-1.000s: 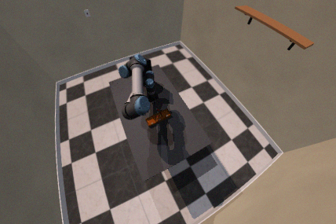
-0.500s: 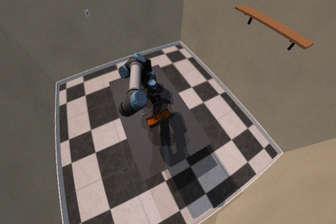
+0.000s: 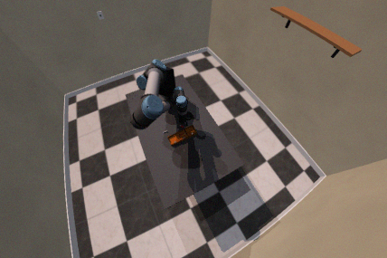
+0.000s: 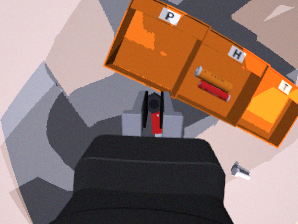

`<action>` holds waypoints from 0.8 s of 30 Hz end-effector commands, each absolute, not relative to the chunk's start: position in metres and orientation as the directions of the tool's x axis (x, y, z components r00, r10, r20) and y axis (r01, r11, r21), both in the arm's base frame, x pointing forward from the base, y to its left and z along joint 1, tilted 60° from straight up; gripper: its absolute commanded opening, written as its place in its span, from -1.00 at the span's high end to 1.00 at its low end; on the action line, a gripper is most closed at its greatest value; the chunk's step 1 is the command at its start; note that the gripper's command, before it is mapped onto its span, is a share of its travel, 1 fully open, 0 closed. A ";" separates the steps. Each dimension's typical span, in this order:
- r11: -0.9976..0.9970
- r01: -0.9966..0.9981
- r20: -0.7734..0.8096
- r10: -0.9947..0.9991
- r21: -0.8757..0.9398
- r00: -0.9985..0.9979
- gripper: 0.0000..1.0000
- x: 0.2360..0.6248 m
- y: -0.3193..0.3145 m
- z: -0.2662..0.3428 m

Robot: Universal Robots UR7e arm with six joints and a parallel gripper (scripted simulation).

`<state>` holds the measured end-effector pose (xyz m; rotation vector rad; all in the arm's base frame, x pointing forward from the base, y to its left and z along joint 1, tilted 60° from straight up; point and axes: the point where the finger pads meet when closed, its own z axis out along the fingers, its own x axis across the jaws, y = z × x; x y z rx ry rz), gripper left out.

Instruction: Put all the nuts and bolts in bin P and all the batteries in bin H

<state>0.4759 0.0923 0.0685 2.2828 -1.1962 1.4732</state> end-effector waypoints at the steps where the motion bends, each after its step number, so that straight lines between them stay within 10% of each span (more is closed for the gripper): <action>1: -0.733 -0.668 0.855 -0.423 -0.129 0.300 0.32 0.499 0.114 0.074; 24: -0.841 -0.380 0.773 0.070 0.386 0.631 0.32 0.509 0.124 0.077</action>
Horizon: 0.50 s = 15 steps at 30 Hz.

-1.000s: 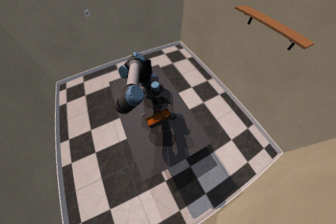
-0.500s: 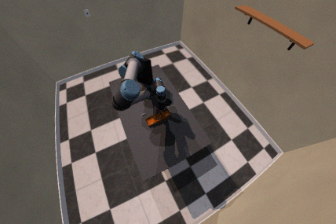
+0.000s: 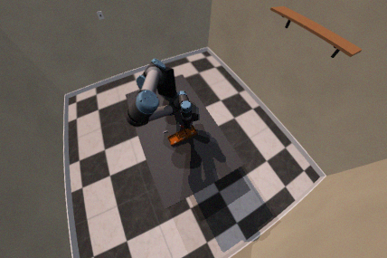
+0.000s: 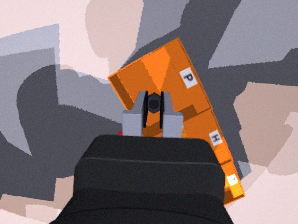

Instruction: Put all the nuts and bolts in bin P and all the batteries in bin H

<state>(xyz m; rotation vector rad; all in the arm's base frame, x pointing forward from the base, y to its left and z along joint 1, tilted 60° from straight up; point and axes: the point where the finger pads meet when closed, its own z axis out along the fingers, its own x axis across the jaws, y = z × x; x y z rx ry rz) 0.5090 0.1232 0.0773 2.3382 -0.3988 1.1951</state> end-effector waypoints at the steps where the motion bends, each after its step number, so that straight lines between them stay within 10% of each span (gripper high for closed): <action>1: -0.841 -0.380 0.773 0.070 0.386 0.631 0.32 0.509 0.124 0.077; 15: -0.750 -0.109 0.564 0.384 0.652 0.731 0.32 0.509 0.124 0.077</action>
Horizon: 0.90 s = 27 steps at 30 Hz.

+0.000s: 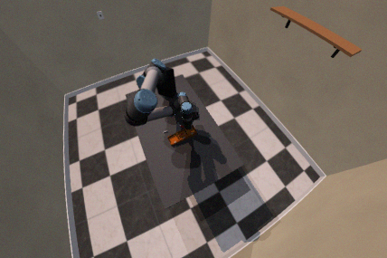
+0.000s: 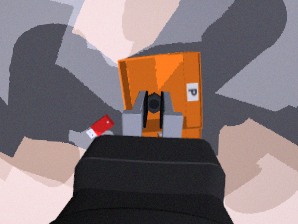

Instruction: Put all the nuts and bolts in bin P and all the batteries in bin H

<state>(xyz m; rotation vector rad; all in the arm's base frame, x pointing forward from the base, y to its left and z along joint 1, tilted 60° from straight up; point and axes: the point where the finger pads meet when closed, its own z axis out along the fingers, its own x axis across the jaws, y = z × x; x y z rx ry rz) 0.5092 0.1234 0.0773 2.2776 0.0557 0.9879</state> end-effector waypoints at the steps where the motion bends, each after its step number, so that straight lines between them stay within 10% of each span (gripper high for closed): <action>1: -0.748 -0.105 0.560 0.388 0.655 0.732 0.32 0.509 0.124 0.077; 27: -0.748 -0.105 0.560 0.388 0.655 0.732 0.32 0.521 0.114 0.068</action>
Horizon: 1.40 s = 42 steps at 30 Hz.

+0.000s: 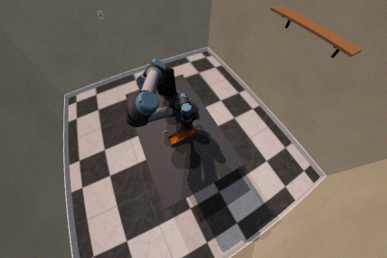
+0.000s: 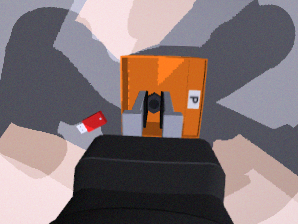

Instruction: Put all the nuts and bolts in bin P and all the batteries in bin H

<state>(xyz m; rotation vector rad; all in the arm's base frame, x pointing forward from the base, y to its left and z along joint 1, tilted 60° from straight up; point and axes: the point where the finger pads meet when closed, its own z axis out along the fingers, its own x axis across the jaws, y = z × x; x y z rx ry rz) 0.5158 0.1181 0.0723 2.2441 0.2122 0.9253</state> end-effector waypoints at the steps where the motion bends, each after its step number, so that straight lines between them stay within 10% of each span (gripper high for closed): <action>1: -0.748 -0.105 0.560 0.388 0.655 0.732 0.32 0.523 0.113 0.067; 35: -0.748 -0.105 0.560 0.388 0.655 0.732 0.32 0.544 0.096 0.052; 36: -0.748 -0.105 0.560 0.388 0.655 0.732 -0.27 0.544 0.096 0.052; 42: -0.748 -0.105 0.560 0.388 0.655 0.732 -0.27 0.544 0.096 0.052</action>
